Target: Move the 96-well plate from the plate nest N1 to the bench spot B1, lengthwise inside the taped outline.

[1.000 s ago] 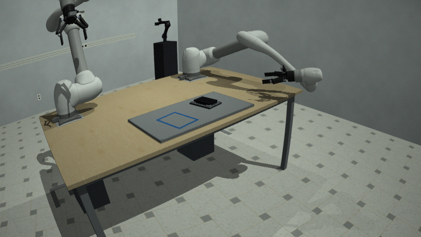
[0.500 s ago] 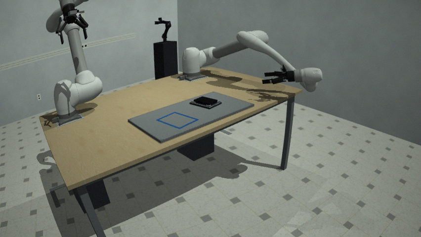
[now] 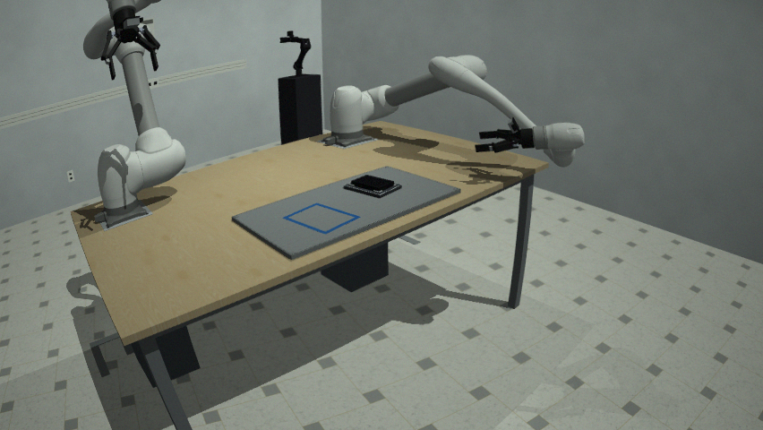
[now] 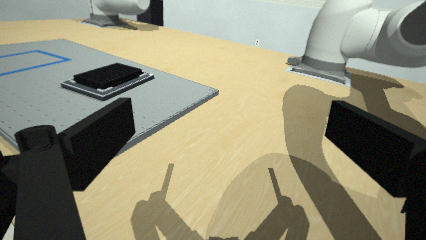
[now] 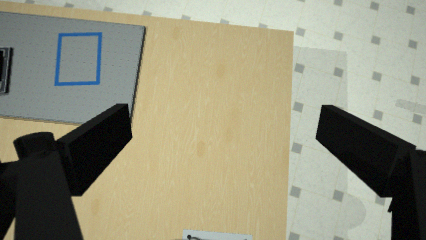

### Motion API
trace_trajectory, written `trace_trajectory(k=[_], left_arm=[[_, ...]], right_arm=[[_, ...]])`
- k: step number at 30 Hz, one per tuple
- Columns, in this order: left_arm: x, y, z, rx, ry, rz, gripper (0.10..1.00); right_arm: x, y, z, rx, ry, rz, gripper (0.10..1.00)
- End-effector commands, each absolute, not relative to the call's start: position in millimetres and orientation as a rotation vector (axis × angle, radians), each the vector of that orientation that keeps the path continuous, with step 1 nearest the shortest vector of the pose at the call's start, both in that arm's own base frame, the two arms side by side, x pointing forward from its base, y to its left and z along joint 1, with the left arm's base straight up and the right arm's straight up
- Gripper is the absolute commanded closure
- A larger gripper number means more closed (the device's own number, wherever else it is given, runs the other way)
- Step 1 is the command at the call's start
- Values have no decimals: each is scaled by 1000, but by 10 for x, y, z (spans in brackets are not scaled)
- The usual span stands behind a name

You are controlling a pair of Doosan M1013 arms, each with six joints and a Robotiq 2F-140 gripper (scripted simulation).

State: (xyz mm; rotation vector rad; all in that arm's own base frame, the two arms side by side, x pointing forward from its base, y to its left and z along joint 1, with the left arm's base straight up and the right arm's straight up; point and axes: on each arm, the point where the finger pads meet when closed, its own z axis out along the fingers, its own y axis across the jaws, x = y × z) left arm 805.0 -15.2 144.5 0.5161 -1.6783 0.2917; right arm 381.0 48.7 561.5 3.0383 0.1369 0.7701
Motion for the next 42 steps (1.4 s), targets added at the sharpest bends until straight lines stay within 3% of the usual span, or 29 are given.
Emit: trace_trajectory(k=[1, 28, 42], left_arm=[[8051, -152, 1458, 516, -1680, 292, 98], [8049, -172, 1457, 526, -1681, 283, 98], [7989, -614, 1422, 736, -1681, 99, 98]], right_arm=[[3811, 488, 5620, 3038, 138, 772, 98], [3839, 141, 5620, 3020, 0, 765, 98], [3839, 141, 5620, 3020, 0, 765, 98]])
